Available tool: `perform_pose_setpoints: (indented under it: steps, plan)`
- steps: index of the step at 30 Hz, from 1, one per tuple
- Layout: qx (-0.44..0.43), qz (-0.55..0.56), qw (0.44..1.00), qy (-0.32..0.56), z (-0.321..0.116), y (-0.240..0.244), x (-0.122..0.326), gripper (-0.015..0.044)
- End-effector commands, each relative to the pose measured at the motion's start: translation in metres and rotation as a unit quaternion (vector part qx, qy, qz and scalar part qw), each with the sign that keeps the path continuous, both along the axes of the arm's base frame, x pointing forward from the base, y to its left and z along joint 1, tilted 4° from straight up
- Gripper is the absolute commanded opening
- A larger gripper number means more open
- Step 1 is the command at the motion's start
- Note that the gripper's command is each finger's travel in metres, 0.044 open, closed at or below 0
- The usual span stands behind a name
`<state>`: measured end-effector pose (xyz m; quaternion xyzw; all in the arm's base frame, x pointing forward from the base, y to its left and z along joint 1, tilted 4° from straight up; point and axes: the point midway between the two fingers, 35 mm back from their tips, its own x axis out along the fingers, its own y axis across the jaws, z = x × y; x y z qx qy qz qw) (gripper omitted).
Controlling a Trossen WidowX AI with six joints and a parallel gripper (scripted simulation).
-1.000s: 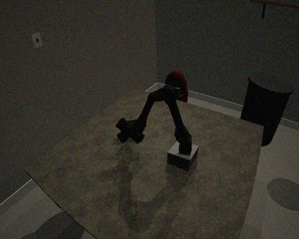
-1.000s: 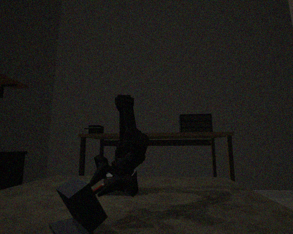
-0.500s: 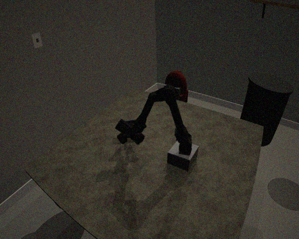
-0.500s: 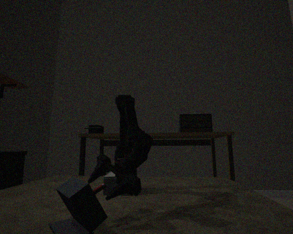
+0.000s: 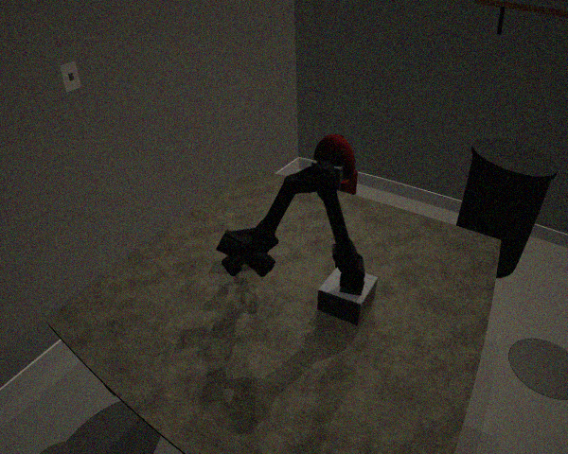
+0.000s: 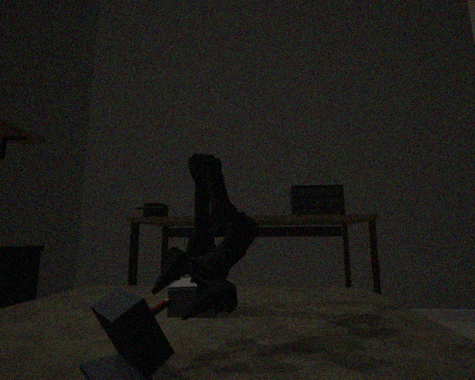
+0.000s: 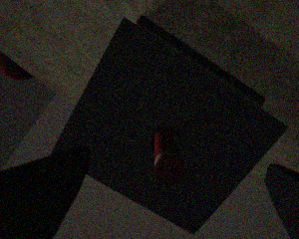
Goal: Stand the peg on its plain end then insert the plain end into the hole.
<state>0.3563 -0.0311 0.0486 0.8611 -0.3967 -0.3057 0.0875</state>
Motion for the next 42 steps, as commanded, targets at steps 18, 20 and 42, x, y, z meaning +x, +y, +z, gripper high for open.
perform_pose_setpoints:
  steps: [18,20,42]
  plan:
    - [0.002,-0.001,1.000,-0.003,0.011,0.024,-0.012,0.0440]
    - [0.002,-0.001,1.000,-0.003,0.012,0.026,-0.013,0.0440]
    - [-0.005,0.002,1.000,-0.003,0.020,0.049,-0.031,0.0440]
